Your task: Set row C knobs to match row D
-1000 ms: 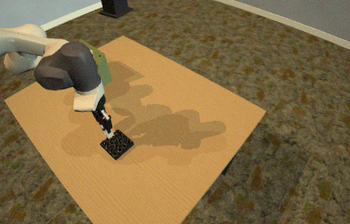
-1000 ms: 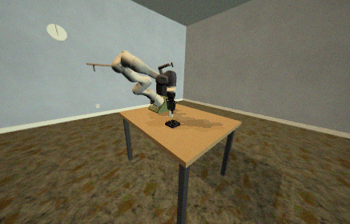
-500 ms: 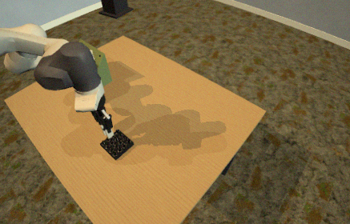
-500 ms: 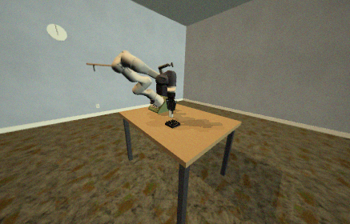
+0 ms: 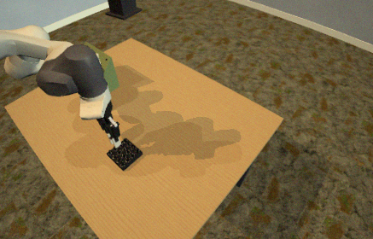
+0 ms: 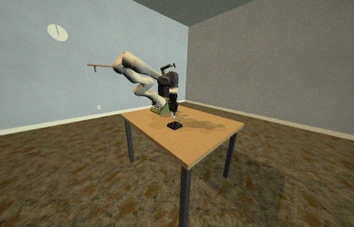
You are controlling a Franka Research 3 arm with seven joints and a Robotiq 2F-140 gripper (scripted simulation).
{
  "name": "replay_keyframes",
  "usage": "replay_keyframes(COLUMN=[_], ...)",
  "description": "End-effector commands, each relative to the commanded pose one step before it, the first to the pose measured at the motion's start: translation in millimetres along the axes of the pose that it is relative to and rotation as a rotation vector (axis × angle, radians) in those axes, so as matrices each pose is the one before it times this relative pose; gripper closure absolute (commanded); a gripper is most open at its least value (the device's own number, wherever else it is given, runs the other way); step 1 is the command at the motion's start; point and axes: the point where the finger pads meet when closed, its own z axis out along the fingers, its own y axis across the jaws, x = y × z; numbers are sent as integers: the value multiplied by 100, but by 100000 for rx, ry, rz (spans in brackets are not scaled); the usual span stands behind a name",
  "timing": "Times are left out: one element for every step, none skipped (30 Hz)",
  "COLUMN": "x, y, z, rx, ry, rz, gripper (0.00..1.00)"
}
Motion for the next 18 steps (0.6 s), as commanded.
replay_keyframes(x=[130,0,0,0,0,0,0,0,1,1,1,1,1,1,1,1,0,0], y=[-50,0,0,0,0,0,0,0,0,0,0,0,0,0,1,0,0,0], z=[-76,1,3,6,10,14,20,26,32,39,46,54,61,69,76,83,0,0], rx=[-119,0,0,0,0,0,0,-1,-1,-1,-1,-1,-1,-2,-2,-1,0,0], ry=[-84,0,0,0,0,0,0,0,0,-1,-1,-1,-1,-2,-2,0,0,0], rz=[-191,0,0,0,0,0,-1,-1,-1,-1,-2,-2,-3,-3,-4,-1,0,0], gripper=[88,88,88,88,88,88,88,88,88,88,88,88,88,88,88,88,88,88])
